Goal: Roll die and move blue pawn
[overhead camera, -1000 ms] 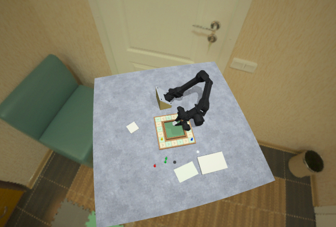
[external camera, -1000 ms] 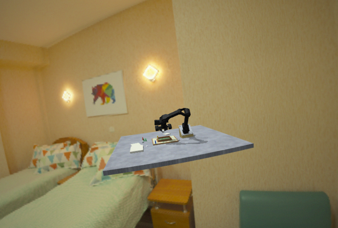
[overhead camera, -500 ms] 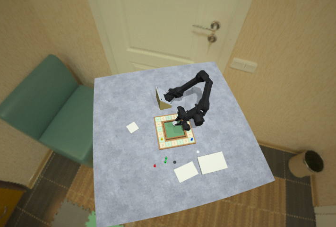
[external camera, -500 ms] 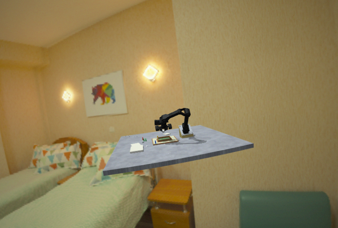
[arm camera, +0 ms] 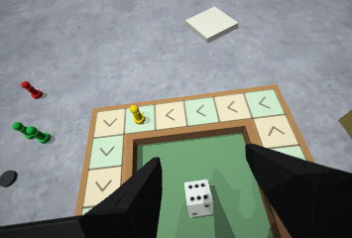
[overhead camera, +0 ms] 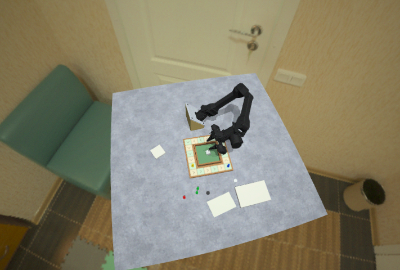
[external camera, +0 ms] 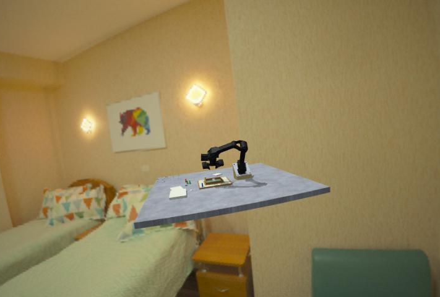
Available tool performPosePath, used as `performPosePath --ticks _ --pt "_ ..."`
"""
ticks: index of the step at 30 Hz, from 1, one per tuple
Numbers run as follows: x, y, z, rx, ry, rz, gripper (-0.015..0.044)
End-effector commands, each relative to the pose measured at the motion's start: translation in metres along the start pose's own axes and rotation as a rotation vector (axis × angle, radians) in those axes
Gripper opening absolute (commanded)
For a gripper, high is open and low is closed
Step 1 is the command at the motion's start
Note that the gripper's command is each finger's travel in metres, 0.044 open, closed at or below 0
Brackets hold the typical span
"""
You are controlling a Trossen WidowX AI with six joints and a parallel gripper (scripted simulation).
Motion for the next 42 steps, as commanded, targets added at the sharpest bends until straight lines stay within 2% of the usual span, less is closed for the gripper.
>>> performPosePath --ticks 1,4,6,9,12,13,15,19,20,21,23,30,36,42 --pt "0.002 0.017 0.016 -0.009 -0.005 0.016 0.0367" --pt "0.002 0.017 0.016 -0.009 -0.005 0.016 0.044" --pt "0.002 0.01 0.02 0.056 0.008 -0.012 0.044" --pt "0.004 -0.017 0.035 0.357 0.038 -0.083 0.044" --pt "0.005 -0.041 0.055 0.688 0.018 -0.058 0.044" --pt "0.005 -0.046 0.061 0.774 0.003 -0.034 0.044" --pt "0.005 -0.051 0.066 0.841 -0.012 -0.009 0.044" --pt "0.005 -0.051 0.066 0.841 -0.012 -0.009 0.044" --pt "0.002 -0.05 0.062 0.762 -0.01 -0.053 0.044" --pt "0.002 -0.05 0.062 0.762 -0.01 -0.053 0.044" --pt "0.007 -0.048 0.059 0.76 0.067 -0.021 0.0388" --pt "0.056 -0.025 0.028 0.727 0.848 0.312 0.0204" --pt "0.092 -0.002 -0.008 0.638 1.508 0.626 0.02" --pt "0.109 0.012 -0.031 0.552 1.866 0.814 0.02"
Point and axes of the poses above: the point midway between the two fingers, 35 mm back from their tips, its own y axis back along the fingers, its own x axis across the jaws, z = x × y, the point moved 8 cm from there along y, back along the fingers, and after that the axes turned 3 degrees about -y, right-handed, at the moved point
